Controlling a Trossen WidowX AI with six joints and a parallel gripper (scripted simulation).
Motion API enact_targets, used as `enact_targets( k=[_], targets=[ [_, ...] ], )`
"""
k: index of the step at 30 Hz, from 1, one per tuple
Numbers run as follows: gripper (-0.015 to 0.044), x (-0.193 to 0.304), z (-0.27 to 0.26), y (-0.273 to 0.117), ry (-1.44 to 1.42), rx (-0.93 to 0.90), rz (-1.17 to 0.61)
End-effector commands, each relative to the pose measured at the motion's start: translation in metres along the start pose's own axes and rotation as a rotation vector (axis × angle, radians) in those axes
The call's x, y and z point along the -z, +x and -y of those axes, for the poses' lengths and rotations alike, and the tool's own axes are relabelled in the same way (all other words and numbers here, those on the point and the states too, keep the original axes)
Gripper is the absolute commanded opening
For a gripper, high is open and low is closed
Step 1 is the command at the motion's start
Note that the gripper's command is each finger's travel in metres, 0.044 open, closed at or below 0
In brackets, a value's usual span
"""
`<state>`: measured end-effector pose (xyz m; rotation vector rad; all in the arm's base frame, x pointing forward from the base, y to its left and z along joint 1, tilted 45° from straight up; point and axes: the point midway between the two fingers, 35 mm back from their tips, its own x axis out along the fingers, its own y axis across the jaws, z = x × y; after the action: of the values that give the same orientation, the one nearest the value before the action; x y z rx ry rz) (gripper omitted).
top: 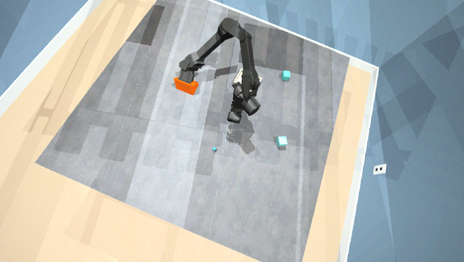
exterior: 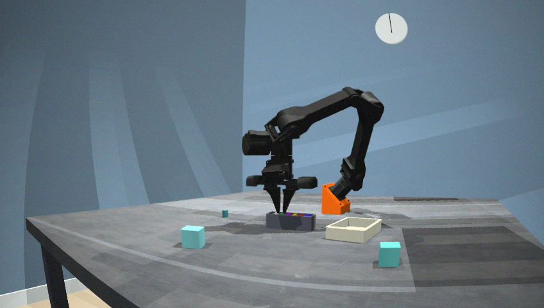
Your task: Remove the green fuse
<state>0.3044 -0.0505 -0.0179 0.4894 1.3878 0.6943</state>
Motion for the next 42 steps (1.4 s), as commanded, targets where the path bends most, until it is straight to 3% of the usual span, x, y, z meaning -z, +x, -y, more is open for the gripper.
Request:
enact_targets(
  k=[1, 8, 18, 42],
  targets=[
    [0.0068, 0.000, 0.000, 0.004, 0.004, -0.004, 0.002],
    [0.0068, 0.000, 0.000, 0.007, 0.004, -0.004, 0.002],
    [0.0001, 0.000, 0.000, 0.006, 0.000, -0.001, -0.001],
    [0.0000, 0.000, 0.000, -0.004, 0.001, -0.001, 0.000]
  ],
)
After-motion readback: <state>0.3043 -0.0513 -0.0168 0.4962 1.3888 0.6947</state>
